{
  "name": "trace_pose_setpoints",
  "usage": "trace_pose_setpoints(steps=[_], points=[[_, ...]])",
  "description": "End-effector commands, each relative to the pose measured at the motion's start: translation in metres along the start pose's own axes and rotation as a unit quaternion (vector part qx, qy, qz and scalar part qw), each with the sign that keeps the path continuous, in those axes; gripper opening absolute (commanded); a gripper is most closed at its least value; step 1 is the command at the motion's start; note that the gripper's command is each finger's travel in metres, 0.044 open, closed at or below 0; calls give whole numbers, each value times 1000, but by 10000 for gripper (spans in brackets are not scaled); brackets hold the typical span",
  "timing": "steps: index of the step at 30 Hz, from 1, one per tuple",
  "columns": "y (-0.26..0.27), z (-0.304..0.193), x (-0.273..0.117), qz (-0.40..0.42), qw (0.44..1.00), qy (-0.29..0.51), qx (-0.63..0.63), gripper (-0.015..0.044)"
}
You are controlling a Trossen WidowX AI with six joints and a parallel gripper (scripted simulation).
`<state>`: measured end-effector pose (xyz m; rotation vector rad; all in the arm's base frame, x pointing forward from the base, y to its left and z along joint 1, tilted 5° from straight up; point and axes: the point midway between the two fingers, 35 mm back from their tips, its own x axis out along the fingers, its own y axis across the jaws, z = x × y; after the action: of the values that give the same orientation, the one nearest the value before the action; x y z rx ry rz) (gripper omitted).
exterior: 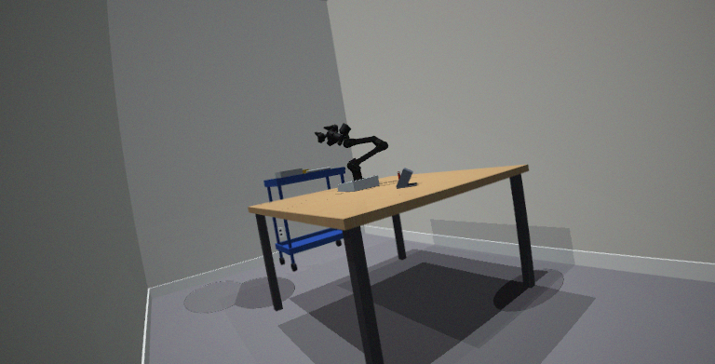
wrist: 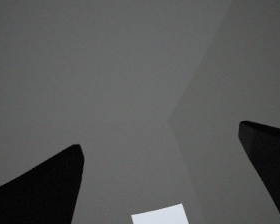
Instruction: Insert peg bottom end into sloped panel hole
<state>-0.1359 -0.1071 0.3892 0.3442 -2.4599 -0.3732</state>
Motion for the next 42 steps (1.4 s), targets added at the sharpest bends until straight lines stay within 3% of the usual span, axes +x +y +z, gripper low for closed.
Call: trace_pose_setpoints(steps=[1, 22, 42], points=[[-20, -7, 3, -47, 999, 7, -25, 440], [-110, -37, -13, -235, 957, 76, -154, 440], [-187, -72, -66, -393, 865, 191, -249, 440]])
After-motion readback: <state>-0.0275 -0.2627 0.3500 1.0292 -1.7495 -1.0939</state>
